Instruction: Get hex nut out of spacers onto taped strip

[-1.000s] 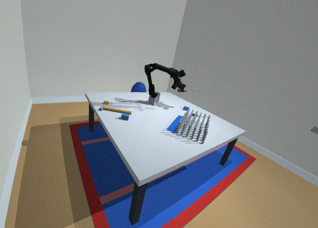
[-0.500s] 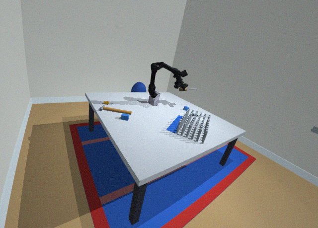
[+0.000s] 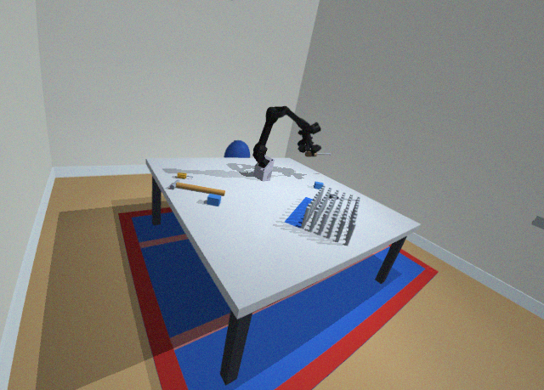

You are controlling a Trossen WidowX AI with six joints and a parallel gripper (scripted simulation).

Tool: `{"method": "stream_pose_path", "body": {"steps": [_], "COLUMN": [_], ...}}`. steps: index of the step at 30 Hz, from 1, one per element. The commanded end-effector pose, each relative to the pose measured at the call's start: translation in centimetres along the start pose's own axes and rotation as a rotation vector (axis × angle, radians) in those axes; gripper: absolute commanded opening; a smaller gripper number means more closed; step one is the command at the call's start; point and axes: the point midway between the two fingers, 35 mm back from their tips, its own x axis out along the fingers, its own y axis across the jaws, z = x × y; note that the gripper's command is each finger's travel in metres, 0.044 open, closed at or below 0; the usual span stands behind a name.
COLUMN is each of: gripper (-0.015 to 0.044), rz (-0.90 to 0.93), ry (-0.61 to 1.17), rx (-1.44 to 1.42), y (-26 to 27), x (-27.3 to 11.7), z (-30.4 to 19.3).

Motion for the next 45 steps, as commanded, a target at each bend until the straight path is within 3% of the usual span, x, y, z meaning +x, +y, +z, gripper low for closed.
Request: {"method": "stream_pose_path", "body": {"steps": [1, 7, 45], "gripper": [0.0000, 0.0000, 0.0000], "rz": [-0.022, -0.044, -0.044], "ry": [-0.002, -0.028, -0.028], "rx": [-0.021, -0.047, -0.047], "y": [-2.0, -4.3, -4.0], "x": [1.5, 3.5, 6.7], "z": [-1.2, -1.4, 0.0]}}
